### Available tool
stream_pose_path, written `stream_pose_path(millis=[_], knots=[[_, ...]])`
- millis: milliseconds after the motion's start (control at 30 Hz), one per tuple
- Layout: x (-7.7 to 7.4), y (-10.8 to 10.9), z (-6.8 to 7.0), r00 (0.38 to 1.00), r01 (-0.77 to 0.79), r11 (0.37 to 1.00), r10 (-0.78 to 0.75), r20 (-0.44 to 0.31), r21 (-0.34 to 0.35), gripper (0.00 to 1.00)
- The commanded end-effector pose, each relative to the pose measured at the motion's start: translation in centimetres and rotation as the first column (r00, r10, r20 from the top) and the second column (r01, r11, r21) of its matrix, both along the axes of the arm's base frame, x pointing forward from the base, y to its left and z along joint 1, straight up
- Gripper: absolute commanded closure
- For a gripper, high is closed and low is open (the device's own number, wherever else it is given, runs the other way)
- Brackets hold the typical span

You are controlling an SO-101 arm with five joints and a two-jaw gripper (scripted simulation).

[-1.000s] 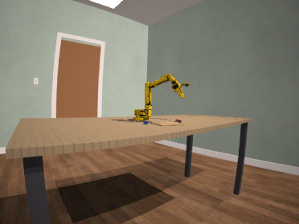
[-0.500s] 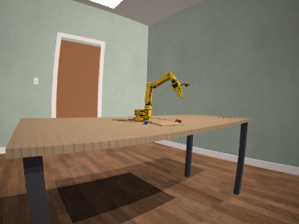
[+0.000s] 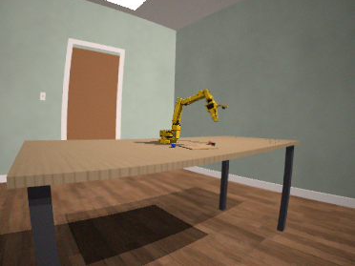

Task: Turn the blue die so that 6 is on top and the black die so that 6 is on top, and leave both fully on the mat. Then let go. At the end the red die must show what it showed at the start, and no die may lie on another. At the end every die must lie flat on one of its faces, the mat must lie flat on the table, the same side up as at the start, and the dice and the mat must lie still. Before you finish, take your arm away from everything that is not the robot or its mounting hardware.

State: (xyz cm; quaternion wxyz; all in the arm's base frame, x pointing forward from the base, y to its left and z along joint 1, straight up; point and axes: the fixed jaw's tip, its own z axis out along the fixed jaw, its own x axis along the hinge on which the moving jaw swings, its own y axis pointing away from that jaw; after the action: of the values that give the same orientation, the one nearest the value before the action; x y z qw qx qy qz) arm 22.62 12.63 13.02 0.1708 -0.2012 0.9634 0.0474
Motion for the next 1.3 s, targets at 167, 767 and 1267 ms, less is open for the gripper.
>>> stream_pose_path(millis=[167,767,1267], knots=[[0.1,0.2,-3.3,0.992,-0.003,0.998,-0.005,-0.125,-0.062,0.75],[-0.4,0.3,-6.7,0.966,-0.018,0.991,-0.016,-0.256,-0.131,0.75],[-0.4,0.3,-6.7,0.966,-0.018,0.991,-0.016,-0.256,-0.131,0.75]])
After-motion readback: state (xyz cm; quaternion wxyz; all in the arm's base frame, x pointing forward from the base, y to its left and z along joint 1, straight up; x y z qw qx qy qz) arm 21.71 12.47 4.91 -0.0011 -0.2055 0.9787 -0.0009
